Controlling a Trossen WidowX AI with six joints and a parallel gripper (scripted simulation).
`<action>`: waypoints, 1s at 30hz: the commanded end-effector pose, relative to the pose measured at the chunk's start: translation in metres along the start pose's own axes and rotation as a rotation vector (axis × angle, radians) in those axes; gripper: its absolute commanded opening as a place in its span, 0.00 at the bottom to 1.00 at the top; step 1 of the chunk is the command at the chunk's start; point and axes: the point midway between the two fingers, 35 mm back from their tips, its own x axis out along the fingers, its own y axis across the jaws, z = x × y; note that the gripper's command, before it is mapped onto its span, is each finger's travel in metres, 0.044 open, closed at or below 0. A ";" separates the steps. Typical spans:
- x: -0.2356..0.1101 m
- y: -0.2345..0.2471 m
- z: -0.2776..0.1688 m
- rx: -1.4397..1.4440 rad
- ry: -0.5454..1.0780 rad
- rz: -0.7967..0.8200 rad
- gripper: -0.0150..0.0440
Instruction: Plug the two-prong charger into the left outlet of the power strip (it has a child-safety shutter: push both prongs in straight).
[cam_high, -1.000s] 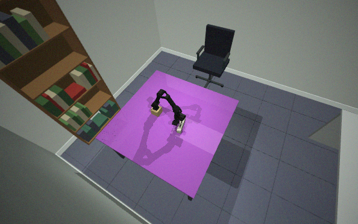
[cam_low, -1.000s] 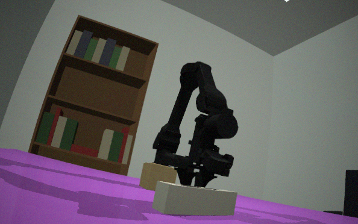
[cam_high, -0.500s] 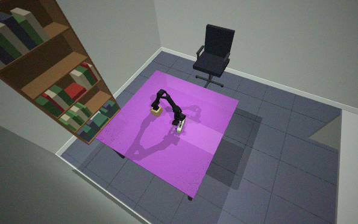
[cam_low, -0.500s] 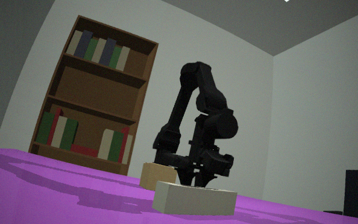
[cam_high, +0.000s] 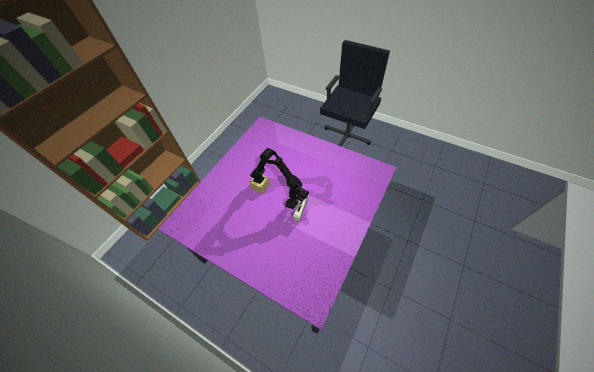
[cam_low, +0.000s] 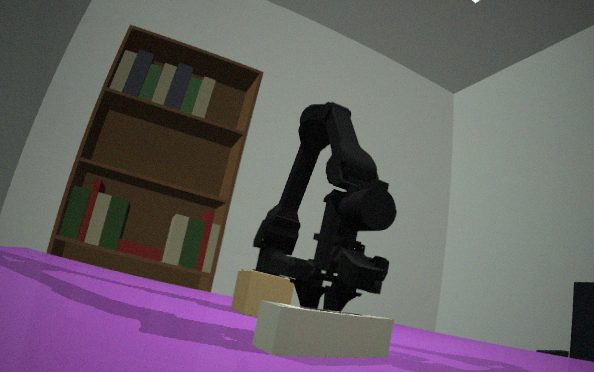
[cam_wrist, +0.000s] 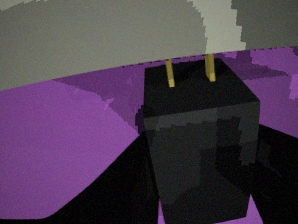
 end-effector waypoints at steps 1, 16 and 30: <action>0.000 0.001 0.000 0.006 -0.001 0.004 0.25; -0.001 0.001 0.005 0.006 -0.001 0.004 0.25; -0.001 0.001 0.009 0.006 -0.001 0.004 0.25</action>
